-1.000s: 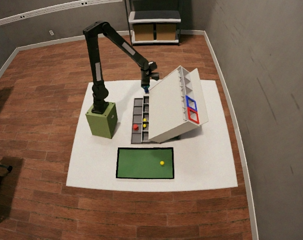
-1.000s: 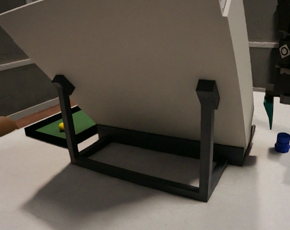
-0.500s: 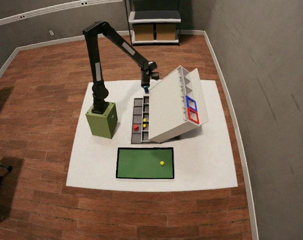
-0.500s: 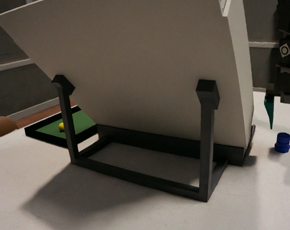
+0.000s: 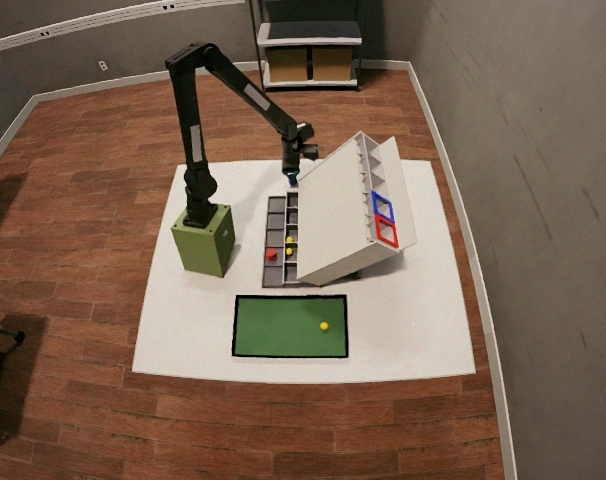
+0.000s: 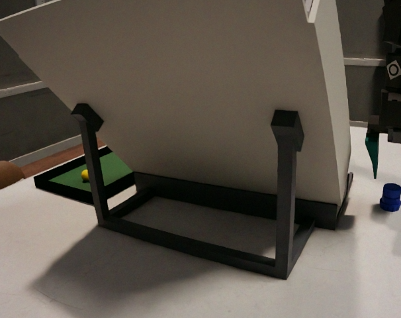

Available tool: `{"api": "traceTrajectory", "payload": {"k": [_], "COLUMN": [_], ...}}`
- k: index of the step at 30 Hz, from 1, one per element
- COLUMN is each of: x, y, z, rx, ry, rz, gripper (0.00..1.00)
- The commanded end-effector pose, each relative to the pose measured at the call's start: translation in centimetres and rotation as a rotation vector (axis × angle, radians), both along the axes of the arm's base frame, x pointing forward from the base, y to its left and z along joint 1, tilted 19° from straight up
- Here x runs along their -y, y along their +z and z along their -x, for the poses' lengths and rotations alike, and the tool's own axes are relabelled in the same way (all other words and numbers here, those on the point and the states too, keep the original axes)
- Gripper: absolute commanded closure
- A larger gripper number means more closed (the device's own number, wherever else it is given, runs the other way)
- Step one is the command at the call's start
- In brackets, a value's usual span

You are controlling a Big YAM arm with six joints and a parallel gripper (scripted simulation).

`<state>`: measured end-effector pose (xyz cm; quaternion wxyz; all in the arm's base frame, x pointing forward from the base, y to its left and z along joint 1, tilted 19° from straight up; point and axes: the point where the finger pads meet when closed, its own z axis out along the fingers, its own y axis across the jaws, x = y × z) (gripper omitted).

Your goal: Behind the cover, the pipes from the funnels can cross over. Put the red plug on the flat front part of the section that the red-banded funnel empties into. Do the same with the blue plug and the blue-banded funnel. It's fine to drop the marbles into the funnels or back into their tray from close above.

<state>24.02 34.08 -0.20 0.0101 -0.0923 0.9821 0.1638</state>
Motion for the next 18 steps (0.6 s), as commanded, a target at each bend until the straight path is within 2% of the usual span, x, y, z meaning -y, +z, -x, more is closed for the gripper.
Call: {"api": "traceTrajectory", "payload": {"k": [1, 18], "x": [-0.9, -1.4], "y": [0.5, -2.1], "z": [-0.5, 0.0], "rx": [0.017, 0.004], "ry": [-0.006, 0.0], "rz": [-0.02, -0.005], "gripper": [0.37, 0.37]}}
